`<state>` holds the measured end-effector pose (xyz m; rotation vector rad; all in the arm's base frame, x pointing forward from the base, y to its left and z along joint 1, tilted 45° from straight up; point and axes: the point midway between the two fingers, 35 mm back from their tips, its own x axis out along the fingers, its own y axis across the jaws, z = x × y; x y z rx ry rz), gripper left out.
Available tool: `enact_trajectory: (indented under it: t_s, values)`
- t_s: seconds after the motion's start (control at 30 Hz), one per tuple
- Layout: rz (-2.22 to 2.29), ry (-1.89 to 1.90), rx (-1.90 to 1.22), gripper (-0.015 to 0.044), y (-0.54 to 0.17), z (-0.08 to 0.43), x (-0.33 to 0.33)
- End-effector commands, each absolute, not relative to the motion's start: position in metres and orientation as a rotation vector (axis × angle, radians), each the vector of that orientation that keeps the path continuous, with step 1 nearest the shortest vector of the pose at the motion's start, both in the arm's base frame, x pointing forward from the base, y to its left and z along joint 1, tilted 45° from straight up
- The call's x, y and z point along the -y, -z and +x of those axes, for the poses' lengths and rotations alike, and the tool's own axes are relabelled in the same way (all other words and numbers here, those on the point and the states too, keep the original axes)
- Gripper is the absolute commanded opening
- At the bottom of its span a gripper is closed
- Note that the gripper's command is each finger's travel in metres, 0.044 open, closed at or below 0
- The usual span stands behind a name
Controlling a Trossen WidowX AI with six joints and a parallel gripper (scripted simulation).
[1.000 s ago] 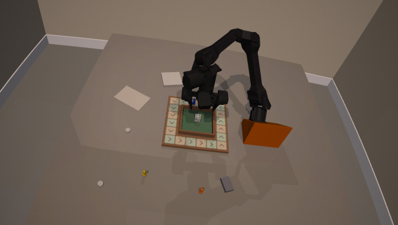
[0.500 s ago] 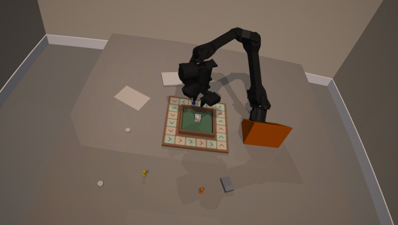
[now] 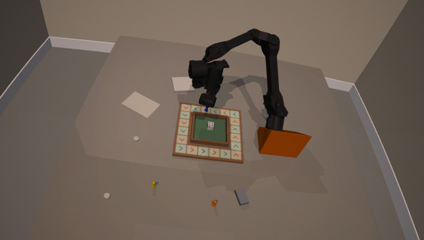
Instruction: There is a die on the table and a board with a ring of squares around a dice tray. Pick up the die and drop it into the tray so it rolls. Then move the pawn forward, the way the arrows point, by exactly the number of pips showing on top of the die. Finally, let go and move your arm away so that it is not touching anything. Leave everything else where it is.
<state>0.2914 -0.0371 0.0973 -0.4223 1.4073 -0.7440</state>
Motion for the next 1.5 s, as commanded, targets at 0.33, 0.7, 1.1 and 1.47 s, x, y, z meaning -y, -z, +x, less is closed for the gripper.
enact_trajectory:
  t_s: [0.33,0.7,1.1,1.47]
  values:
    - [-0.156,0.986,-1.211,0.02,-0.111,0.293,0.054]
    - [-0.156,0.987,-1.211,0.02,-0.096,0.294,0.069]
    - [-0.157,0.987,-1.21,0.02,-0.083,0.294,0.082]
    - [-0.158,0.988,-1.209,0.02,-0.072,0.293,0.094]
